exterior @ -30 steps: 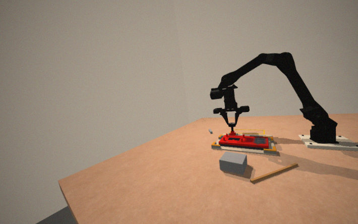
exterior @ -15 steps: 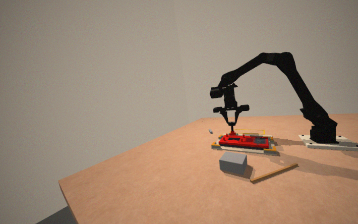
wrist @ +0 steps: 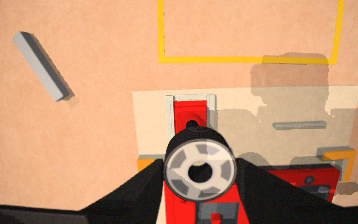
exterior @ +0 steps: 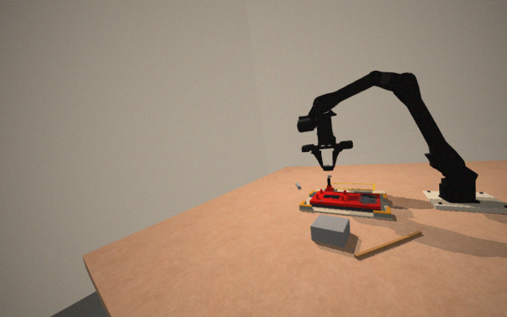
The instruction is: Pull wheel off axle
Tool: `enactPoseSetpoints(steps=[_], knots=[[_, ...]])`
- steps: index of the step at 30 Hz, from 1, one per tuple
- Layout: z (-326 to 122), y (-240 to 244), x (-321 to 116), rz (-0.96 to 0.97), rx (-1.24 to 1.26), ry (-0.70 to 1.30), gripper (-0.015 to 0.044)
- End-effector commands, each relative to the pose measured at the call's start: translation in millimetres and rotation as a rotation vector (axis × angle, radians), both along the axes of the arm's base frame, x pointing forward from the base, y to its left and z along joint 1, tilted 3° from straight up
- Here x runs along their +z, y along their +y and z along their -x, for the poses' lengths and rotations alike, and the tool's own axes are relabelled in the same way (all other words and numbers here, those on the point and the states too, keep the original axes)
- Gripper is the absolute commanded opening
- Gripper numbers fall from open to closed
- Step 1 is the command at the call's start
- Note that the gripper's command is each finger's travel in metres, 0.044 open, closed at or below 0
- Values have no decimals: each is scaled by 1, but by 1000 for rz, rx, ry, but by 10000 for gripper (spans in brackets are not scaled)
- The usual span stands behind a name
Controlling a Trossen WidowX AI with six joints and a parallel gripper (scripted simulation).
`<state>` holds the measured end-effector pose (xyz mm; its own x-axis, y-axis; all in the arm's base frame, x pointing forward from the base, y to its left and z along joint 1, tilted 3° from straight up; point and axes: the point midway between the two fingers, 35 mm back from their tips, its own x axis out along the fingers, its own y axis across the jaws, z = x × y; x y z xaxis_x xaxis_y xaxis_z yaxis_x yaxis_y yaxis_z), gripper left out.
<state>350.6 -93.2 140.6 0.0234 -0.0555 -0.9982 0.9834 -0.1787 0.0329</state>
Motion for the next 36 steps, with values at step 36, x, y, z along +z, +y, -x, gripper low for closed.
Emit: enactPoseSetpoints(steps=[36], knots=[[78, -87, -8, 9, -5, 6, 0]])
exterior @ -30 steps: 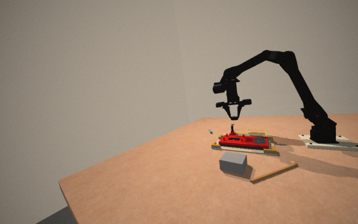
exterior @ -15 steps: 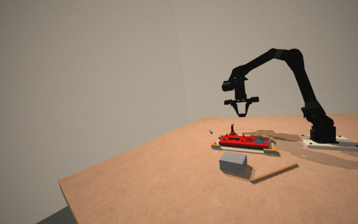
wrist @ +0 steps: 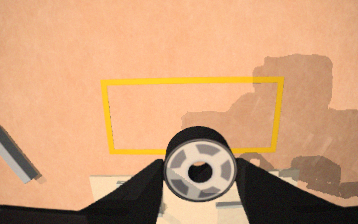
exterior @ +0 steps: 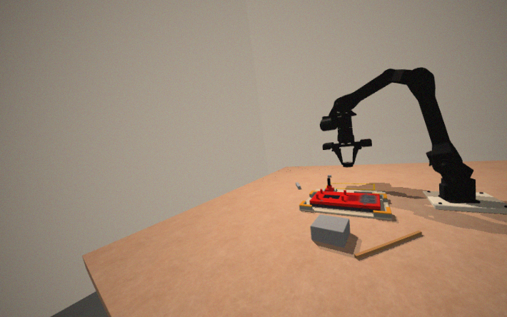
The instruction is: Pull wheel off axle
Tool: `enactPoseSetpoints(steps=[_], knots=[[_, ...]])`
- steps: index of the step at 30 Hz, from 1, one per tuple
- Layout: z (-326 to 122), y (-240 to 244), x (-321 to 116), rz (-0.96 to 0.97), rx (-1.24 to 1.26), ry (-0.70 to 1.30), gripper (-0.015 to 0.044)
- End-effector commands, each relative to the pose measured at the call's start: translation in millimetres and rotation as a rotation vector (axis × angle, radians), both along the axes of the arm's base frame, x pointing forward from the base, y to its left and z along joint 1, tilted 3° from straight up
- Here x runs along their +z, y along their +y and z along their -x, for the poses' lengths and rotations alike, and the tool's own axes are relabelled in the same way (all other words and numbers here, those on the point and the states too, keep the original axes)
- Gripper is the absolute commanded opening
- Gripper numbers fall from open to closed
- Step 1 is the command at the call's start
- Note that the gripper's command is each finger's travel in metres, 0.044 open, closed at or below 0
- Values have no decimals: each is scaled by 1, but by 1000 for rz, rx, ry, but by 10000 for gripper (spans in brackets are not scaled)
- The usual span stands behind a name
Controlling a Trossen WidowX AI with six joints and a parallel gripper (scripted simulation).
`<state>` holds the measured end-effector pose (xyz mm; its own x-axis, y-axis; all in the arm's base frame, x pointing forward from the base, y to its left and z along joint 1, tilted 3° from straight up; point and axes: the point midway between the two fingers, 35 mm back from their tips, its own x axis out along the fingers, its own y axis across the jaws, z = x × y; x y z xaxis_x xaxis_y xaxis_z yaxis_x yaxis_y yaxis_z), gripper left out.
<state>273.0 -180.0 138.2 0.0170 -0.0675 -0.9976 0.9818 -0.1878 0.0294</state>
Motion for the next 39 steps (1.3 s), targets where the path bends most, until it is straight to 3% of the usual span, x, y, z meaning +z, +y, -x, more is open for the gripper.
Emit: enactPoseSetpoints(steps=[1, 22, 33, 39], knots=[[0, 0, -7, -2, 5, 0, 0], [-1, -6, -91, -2, 5, 0, 0], [0, -5, -86, -4, 0, 7, 289], [-1, -3, -43, -3, 4, 2, 300]])
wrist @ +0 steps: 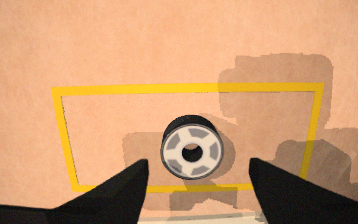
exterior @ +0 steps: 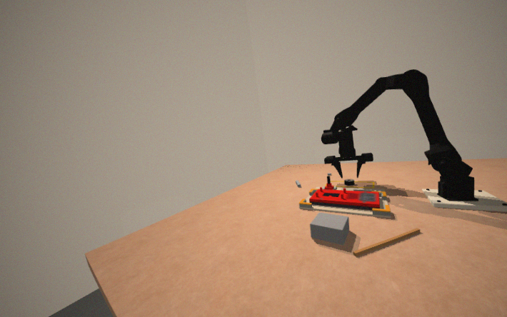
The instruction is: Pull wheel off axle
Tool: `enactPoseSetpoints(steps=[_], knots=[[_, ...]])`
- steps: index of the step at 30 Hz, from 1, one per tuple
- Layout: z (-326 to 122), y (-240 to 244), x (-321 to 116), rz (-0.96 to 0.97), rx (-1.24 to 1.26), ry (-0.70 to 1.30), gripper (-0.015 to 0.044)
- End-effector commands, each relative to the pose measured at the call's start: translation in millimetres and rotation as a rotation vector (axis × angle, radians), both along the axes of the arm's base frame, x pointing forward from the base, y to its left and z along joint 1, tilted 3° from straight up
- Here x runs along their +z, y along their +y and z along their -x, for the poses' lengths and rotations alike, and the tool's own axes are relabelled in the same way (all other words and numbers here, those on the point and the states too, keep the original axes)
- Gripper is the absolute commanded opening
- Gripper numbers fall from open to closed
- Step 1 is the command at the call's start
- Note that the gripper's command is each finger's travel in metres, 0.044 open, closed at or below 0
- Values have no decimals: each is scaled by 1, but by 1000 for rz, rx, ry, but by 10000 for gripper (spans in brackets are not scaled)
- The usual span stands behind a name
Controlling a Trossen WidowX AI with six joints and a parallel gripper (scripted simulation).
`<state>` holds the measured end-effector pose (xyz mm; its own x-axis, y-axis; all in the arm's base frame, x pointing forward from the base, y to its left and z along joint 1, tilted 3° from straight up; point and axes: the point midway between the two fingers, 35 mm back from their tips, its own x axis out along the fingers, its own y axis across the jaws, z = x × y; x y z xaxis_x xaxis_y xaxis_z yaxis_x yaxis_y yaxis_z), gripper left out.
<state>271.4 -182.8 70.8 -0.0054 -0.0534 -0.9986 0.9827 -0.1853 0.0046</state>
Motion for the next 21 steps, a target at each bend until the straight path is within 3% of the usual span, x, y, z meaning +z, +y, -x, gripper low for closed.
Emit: enactPoseSetpoints(steps=[1, 5, 11, 17, 21], knots=[[-2, 1, 33, 12, 2, -22, 300], [-1, 1, 40, 12, 2, -23, 300], [27, 21, 57, 14, 3, -24, 440], [67, 51, 78, 8, 2, -18, 440], [72, 54, 80, 8, 2, -17, 440]])
